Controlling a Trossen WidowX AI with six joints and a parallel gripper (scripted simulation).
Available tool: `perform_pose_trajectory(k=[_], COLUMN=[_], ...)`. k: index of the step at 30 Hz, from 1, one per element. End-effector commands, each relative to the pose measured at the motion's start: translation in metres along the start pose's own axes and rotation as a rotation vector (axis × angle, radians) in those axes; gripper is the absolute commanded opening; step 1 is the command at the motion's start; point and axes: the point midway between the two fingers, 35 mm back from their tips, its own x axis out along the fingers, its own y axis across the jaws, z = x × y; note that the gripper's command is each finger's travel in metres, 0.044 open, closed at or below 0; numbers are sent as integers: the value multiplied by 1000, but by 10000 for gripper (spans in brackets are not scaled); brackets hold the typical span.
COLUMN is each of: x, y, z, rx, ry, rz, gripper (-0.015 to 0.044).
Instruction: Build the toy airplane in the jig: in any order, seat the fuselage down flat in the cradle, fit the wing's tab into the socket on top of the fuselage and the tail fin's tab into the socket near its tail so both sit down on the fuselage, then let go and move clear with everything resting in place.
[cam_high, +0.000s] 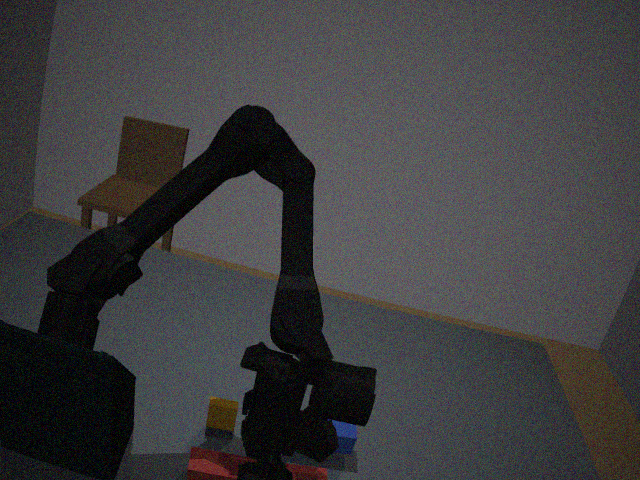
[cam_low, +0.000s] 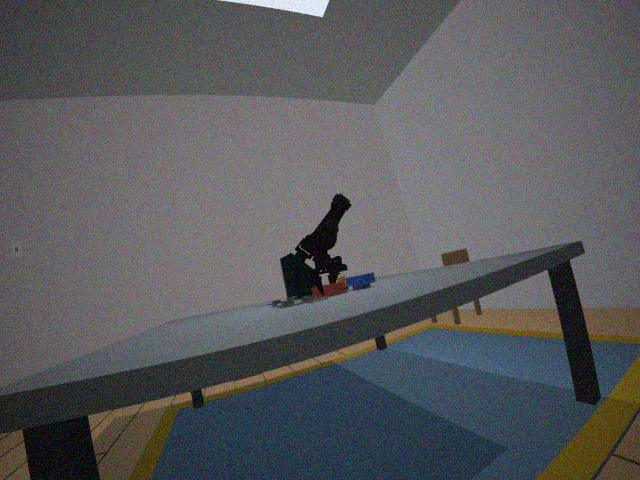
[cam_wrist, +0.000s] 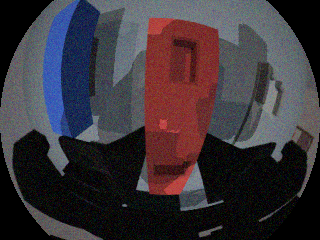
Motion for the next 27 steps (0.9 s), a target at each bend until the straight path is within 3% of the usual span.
perform_pose_trajectory(k=[1, 6, 27], x=[0, -9, -71], y=[0, -1, -6], z=[0, 2, 8], rx=[2, 2, 3], ry=[0, -1, -1], rz=[3, -1, -13], gripper=[131, 0, 0])
